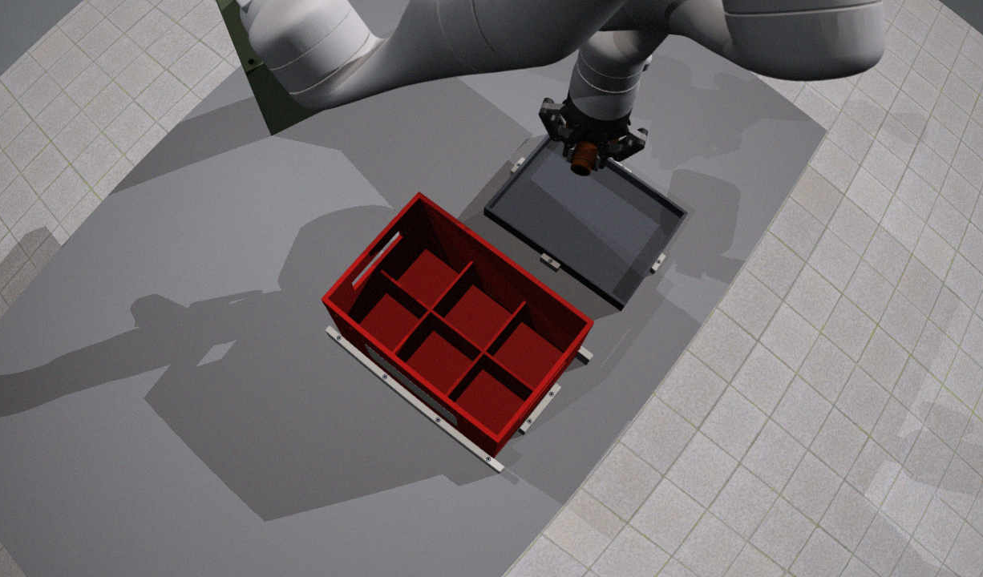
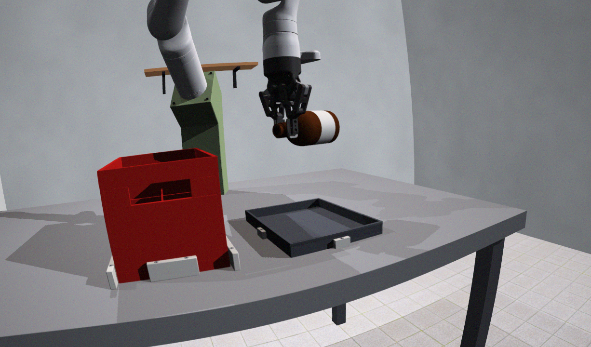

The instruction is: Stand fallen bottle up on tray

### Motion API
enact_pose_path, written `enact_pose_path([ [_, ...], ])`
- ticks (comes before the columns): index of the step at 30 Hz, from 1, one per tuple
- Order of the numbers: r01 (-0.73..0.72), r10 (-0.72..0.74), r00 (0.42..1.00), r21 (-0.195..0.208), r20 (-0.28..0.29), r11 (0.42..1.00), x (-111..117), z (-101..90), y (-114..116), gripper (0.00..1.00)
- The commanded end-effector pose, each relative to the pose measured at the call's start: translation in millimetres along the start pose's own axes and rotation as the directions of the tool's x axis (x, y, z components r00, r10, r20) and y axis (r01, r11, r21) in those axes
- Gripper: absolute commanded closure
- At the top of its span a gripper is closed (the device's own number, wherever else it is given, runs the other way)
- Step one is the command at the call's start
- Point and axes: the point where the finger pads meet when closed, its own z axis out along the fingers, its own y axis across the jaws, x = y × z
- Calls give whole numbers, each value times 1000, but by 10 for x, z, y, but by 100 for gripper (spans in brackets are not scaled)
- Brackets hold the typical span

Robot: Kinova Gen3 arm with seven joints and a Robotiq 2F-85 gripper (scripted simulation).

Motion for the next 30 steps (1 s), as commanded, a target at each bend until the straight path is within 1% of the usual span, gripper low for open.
enact_pose_path([
  [1,33,-33,999,1,-1,999,3,-3,1,100],
  [9,133,-133,991,1,-1,991,3,-3,1,100],
  [30,148,-148,989,1,-1,989,3,-3,1,100],
])
